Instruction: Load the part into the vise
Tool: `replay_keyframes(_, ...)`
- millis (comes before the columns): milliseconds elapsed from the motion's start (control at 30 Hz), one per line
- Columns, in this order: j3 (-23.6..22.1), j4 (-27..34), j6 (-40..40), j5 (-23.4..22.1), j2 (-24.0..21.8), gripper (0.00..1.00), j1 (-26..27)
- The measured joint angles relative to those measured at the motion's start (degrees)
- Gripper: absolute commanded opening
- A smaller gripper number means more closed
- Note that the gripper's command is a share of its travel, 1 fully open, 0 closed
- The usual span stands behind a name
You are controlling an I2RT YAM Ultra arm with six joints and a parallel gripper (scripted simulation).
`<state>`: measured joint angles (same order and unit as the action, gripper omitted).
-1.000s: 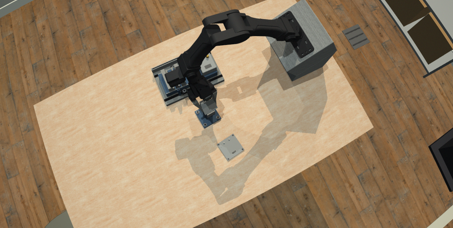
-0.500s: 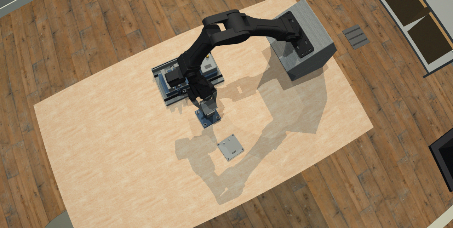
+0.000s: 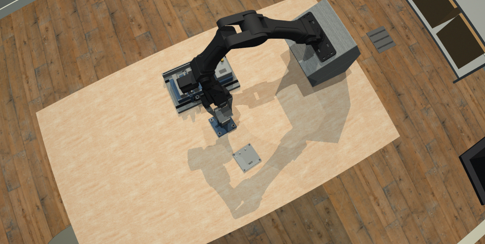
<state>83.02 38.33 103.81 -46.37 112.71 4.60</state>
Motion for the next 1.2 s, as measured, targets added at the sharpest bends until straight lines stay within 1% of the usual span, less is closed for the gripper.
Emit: replay_keyframes(1200, -0.17, 2.95, 0.15, 0.7, -2.91, 0.0, 0.2)
